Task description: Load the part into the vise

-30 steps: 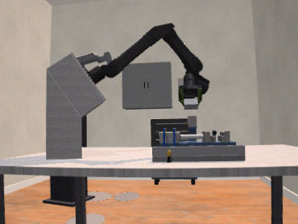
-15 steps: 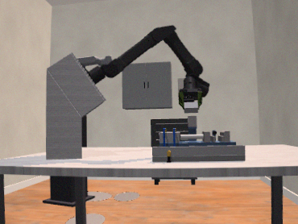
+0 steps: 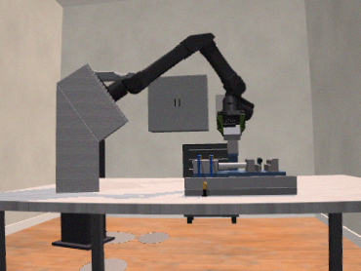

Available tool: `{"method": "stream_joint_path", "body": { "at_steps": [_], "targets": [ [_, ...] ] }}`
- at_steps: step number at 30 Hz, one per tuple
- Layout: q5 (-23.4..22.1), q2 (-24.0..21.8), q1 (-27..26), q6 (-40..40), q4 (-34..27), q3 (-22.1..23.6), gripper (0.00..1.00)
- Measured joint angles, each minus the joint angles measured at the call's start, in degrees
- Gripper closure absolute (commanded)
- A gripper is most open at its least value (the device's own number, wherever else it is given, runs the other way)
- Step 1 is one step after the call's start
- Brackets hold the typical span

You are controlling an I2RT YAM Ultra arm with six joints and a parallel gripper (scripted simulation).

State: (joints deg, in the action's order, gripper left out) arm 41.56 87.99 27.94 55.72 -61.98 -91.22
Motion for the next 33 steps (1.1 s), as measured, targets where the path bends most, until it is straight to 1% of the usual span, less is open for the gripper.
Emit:
{"method": "stream_joint_path", "body": {
  "at_steps": [13, 33],
  "targets": [
    [-0.04, 2.45, 0.0, 0.13, 1.75, 0.09, 1.0],
    [0.09, 3.5, -0.26, 0.28, 3.5, 0.15, 1.0]
  ]
}}
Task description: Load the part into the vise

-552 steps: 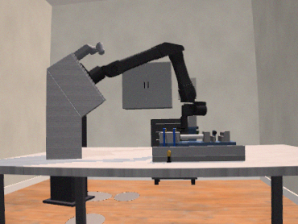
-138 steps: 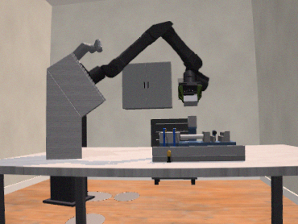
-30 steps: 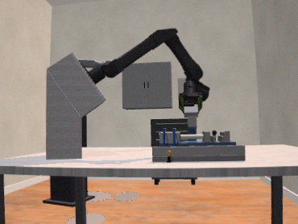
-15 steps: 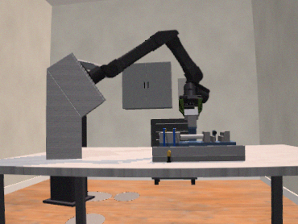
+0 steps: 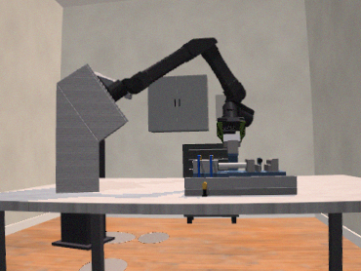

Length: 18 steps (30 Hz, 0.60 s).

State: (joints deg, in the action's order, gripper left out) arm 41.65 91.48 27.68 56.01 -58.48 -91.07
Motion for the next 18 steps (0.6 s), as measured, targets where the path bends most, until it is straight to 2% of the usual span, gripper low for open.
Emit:
{"method": "stream_joint_path", "body": {
  "at_steps": [18],
  "targets": [
    [0.46, 0.5, -0.09, 0.07, 0.2, 0.0, 1.0]
  ]
}}
